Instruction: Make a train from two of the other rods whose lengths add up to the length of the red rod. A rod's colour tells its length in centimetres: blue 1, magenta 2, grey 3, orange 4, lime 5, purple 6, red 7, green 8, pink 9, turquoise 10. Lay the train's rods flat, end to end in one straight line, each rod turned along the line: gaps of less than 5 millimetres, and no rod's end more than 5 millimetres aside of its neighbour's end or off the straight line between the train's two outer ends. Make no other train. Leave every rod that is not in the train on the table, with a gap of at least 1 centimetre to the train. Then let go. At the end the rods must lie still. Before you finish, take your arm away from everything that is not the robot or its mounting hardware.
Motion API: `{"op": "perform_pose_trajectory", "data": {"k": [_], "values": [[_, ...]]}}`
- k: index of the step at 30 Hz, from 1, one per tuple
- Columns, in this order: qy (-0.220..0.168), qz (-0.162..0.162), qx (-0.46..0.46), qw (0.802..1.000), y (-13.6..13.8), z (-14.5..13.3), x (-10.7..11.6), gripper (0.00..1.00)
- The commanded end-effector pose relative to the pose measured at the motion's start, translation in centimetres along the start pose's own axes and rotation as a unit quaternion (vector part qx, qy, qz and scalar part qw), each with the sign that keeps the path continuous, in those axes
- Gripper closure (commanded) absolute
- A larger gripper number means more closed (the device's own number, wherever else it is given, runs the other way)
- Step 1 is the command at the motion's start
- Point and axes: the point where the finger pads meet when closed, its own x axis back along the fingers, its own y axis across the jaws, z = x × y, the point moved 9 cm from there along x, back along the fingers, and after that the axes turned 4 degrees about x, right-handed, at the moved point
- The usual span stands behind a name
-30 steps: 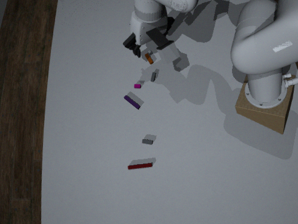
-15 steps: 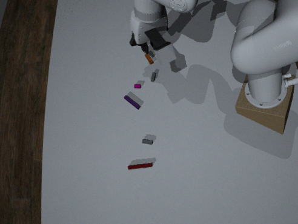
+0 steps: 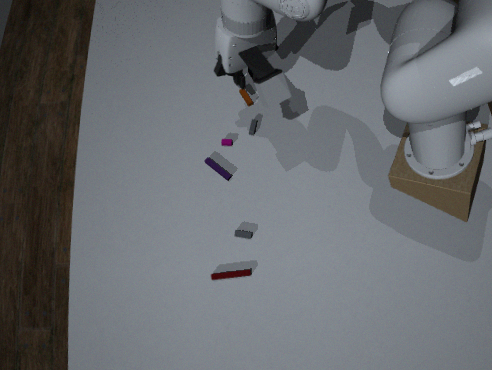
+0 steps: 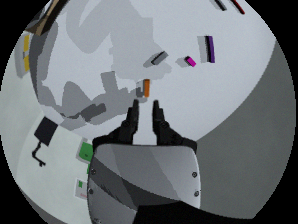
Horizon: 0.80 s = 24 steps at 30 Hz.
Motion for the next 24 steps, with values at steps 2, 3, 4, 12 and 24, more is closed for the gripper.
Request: {"op": "perform_pose_trajectory", "data": {"k": [2, 3, 4, 12, 24], "values": [[-0.001, -0.001, 0.000, 1.000, 0.06, -0.08, 0.08, 0.76], [-0.001, -0.001, 0.000, 1.000, 0.06, -0.08, 0.08, 0.76], [-0.001, -0.001, 0.000, 1.000, 0.06, -0.08, 0.08, 0.76], [-0.001, -0.001, 0.000, 1.000, 0.06, -0.08, 0.08, 0.76], [-0.001, -0.001, 0.000, 1.000, 0.06, -0.08, -0.30, 0.76]]}}
